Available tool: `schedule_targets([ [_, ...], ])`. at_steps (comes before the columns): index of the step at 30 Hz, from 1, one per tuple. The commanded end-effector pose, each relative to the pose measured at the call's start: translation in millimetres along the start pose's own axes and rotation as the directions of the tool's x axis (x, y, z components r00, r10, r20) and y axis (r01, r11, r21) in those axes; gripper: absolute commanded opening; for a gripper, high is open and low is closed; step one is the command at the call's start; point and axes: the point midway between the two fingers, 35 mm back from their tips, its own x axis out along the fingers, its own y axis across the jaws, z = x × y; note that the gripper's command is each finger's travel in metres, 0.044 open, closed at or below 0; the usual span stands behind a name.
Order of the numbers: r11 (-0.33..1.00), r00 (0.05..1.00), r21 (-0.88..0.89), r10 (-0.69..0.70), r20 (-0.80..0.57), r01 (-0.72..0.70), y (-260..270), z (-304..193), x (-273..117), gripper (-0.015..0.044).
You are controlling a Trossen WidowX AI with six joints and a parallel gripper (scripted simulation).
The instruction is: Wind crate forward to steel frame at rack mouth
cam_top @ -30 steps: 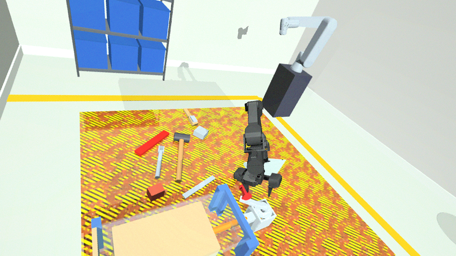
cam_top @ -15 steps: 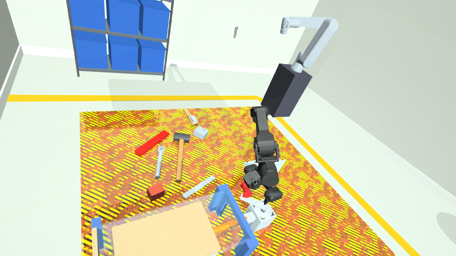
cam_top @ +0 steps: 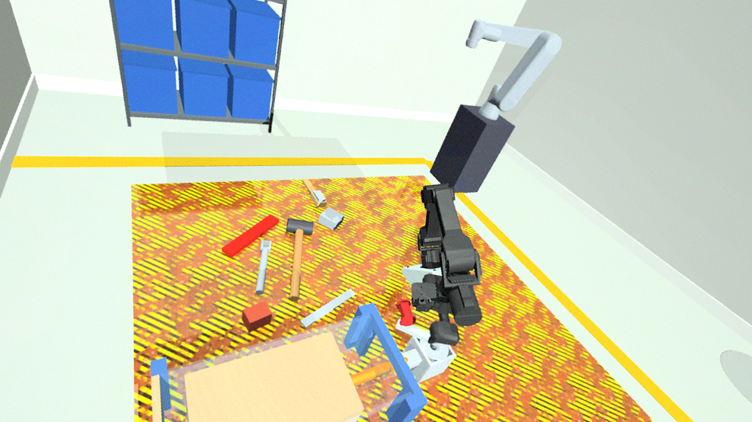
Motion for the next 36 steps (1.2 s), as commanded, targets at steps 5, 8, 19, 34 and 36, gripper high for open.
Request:
schedule_targets([
  [5,0.988,1.000,0.156,-0.005,0.015,0.003,-5.8,-0.3,-0.4,0.0440],
  [8,0.939,1.000,0.345,-0.006,0.015,0.000,-16.4,-2.0,-0.2,0.0440],
  [19,0.934,1.000,0.357,-0.006,0.015,0.000,-16.8,-1.8,7.8,0.0440],
  [34,0.934,1.000,0.357,-0.006,0.016,0.000,-17.5,-0.8,55.5,0.0440],
  [36,0.934,1.000,0.357,-0.006,0.016,0.000,-17.6,-0.8,56.0,0.0440],
])
